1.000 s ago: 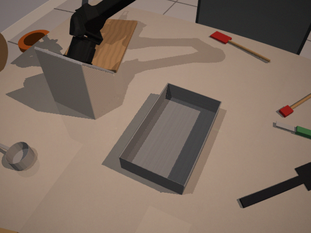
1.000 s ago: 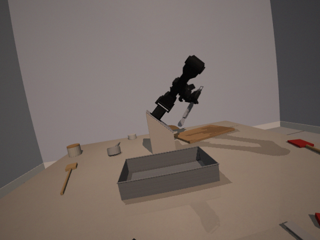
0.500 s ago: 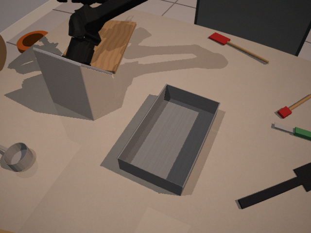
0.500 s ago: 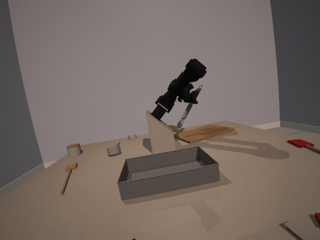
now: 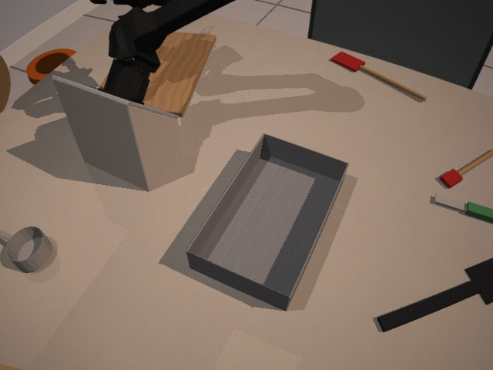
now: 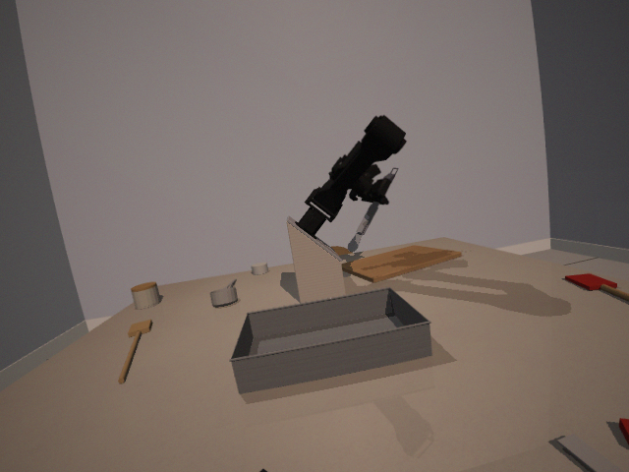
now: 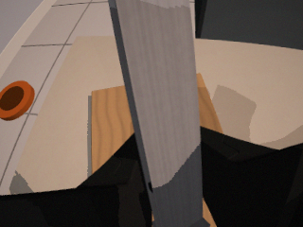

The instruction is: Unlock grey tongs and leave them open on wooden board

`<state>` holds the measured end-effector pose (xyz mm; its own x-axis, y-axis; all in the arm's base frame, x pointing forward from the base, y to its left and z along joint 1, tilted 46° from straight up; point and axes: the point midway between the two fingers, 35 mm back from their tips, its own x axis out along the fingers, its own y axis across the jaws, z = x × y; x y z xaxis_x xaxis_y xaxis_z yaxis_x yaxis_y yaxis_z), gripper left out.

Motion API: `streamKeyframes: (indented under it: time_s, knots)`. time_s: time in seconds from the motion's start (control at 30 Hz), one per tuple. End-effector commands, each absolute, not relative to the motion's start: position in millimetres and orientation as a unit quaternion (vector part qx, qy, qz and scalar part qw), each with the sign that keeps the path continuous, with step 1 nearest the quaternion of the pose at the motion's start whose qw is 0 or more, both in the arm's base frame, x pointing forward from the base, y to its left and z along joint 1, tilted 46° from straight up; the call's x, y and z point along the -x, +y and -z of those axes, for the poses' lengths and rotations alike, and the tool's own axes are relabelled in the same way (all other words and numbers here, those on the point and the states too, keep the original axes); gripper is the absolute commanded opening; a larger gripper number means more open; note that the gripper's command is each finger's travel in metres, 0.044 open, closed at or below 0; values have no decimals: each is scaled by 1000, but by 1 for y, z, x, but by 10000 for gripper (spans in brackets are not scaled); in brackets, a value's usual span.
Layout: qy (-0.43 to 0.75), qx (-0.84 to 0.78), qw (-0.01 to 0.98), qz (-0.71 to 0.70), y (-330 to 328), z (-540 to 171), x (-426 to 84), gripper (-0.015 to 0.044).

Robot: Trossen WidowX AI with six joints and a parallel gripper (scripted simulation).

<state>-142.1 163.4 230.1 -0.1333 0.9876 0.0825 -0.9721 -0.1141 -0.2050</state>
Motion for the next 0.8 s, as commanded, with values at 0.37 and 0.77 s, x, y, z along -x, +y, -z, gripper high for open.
streamKeyframes:
  time_s: [0.37, 0.77]
  knots:
    - [-105, 38, 659, -744, 163, -230, 141, -150]
    - [-105, 54, 647, -753, 172, -238, 159, -150]
